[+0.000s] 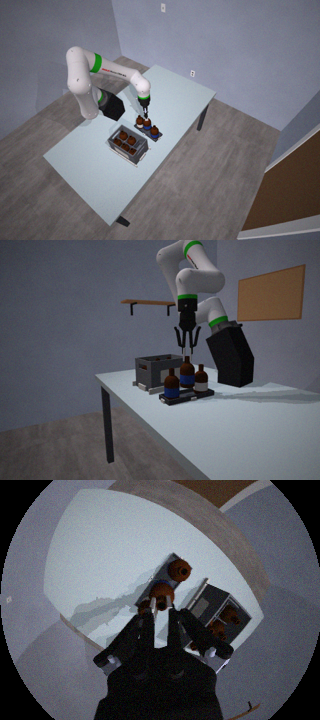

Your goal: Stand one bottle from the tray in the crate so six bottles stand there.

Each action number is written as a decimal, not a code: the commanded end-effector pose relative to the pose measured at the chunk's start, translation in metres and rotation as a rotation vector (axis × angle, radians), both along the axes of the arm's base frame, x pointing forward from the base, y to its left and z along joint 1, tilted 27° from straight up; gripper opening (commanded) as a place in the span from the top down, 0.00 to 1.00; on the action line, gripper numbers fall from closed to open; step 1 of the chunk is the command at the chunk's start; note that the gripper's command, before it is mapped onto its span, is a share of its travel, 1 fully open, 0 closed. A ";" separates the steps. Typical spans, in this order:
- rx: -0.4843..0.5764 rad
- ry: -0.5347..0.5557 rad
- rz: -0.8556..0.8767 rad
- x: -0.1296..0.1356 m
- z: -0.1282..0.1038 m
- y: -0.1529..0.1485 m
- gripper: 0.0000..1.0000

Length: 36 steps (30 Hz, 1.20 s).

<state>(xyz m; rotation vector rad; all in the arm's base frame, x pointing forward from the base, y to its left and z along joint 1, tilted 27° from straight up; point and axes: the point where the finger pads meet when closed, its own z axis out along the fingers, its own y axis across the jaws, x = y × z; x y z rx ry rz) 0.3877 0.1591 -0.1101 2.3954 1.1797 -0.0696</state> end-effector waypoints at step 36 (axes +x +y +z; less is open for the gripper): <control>0.000 0.000 0.000 -0.004 0.025 0.012 1.00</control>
